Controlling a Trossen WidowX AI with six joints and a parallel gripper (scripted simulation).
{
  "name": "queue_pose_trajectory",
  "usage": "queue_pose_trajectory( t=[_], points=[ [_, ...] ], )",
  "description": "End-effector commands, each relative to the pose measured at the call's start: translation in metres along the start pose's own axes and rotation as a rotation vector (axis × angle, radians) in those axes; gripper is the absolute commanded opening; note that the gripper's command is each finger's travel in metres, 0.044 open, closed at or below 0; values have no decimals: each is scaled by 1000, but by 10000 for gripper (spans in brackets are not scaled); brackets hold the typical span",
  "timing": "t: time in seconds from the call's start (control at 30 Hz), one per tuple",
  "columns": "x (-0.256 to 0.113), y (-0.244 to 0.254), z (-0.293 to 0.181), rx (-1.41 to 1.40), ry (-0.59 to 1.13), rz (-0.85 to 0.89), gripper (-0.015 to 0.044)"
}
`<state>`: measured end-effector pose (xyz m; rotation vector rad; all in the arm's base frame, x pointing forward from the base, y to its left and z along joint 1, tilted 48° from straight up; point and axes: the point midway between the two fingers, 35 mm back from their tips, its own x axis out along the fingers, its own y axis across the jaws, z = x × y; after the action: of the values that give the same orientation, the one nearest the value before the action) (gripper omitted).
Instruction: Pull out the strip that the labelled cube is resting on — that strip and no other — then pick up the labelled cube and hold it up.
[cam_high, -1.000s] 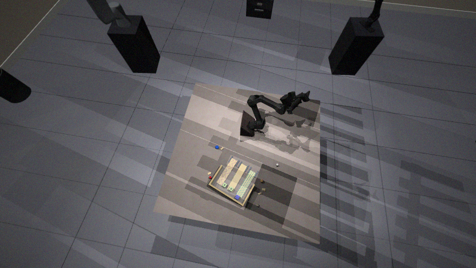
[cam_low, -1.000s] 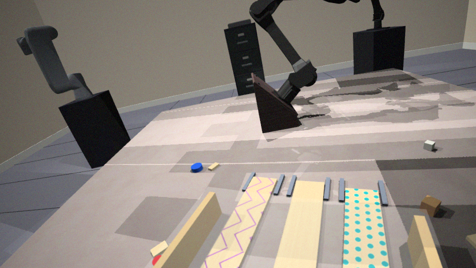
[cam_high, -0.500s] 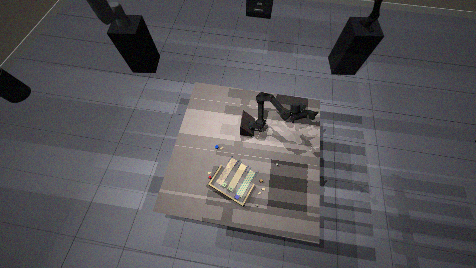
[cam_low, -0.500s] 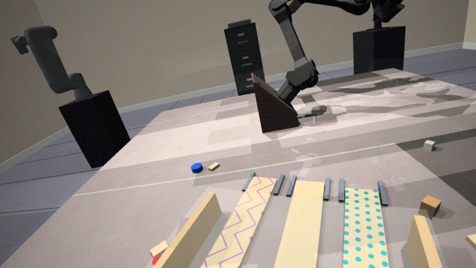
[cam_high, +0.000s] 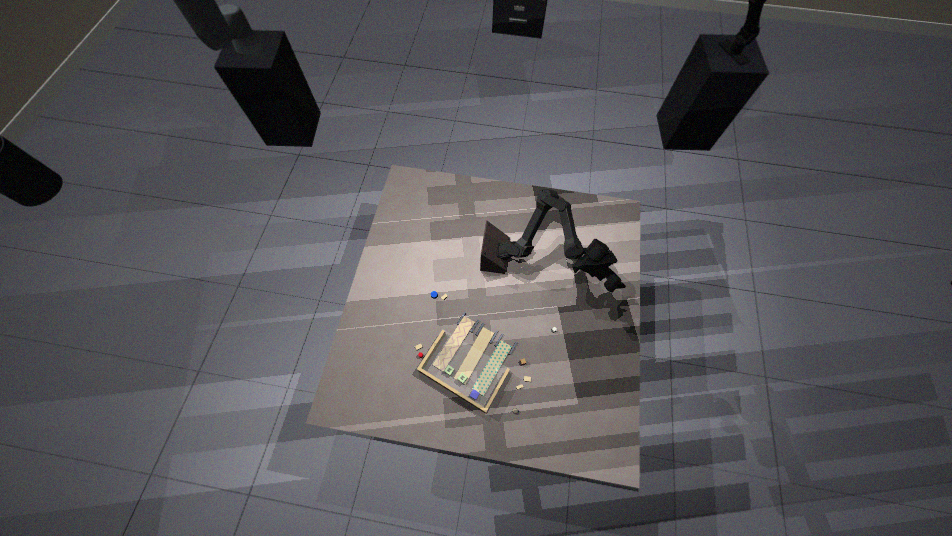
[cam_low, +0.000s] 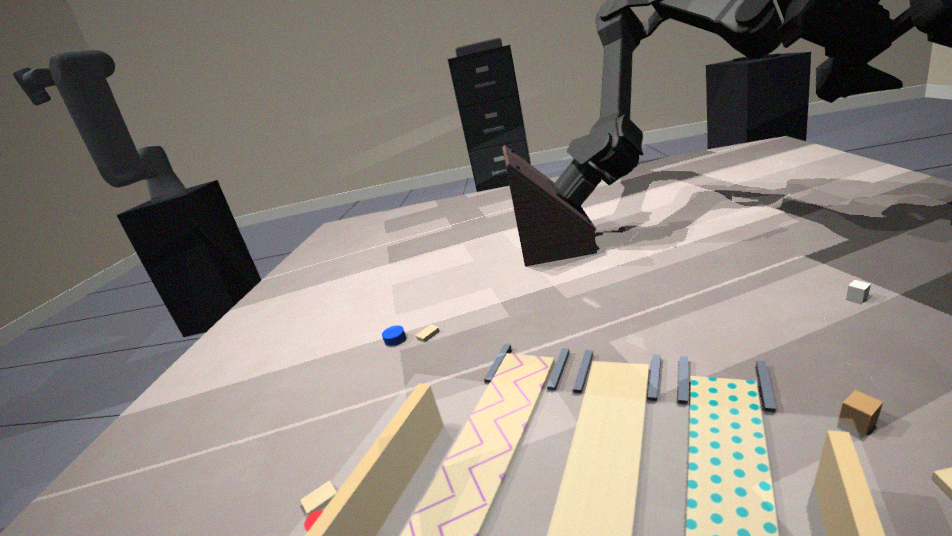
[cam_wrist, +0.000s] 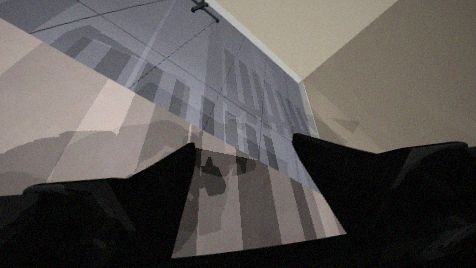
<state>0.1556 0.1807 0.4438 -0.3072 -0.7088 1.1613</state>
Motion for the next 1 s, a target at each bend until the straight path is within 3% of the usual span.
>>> queue_pose_trajectory(
  t=[0.0, 0.23, 0.53, 0.97],
  points=[
    [-16, -32, -69, 135, 189, -100, 400],
    [-70, -72, -157, 348, 418, -287, 400],
    [-177, -97, -243, 657, 624, -583, 400],
    [-364, -62, -306, 1171, 696, -1119, 400]
  ],
)
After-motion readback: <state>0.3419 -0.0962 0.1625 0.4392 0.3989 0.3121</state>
